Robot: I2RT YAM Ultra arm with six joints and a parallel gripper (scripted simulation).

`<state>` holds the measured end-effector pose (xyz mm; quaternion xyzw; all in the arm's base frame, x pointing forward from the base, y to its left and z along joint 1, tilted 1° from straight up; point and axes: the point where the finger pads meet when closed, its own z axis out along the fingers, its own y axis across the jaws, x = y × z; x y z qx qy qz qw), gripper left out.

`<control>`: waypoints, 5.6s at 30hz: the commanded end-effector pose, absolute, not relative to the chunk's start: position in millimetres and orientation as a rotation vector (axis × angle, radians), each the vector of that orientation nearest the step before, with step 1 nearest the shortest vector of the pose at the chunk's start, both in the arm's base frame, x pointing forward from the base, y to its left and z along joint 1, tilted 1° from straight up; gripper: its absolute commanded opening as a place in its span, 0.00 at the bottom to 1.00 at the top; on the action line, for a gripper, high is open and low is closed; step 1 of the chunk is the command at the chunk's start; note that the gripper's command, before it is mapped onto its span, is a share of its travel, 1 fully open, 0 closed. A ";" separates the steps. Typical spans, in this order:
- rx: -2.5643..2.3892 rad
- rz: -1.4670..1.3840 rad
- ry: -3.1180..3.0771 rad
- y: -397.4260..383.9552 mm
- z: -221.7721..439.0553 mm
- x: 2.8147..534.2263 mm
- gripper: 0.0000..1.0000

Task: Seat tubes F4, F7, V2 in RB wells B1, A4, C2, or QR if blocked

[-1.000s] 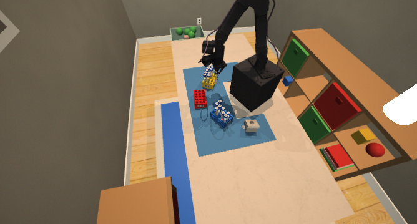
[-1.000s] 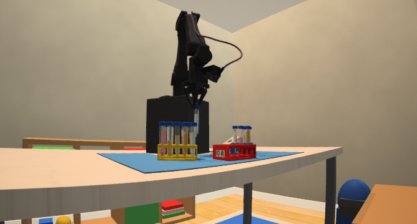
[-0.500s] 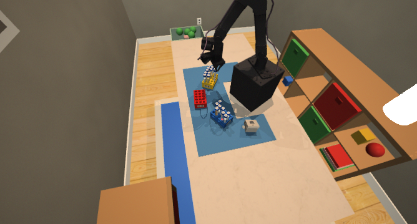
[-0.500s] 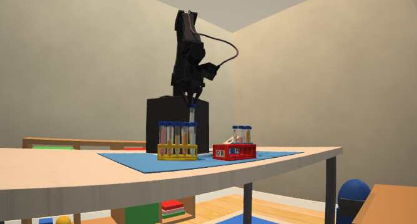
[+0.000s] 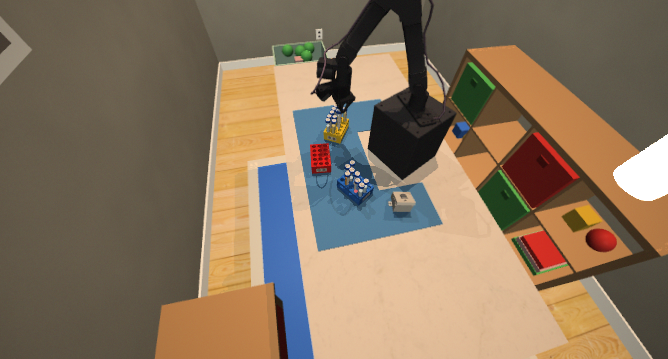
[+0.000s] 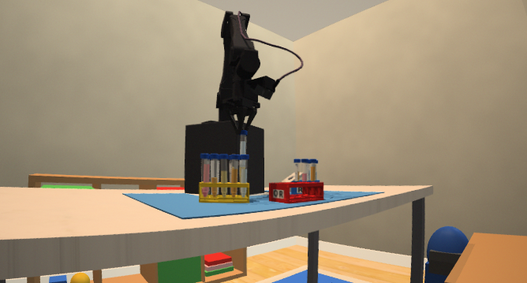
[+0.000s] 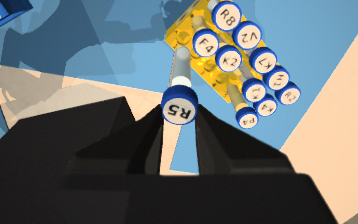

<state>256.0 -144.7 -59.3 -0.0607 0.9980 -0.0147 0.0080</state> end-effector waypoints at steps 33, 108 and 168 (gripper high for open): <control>-0.181 -0.002 3.147 -144.6 -61.4 250.4 0.00; -0.186 -0.010 3.140 -143.8 -86.6 252.4 0.00; -0.183 -0.046 3.105 -158.1 -99.1 268.4 0.00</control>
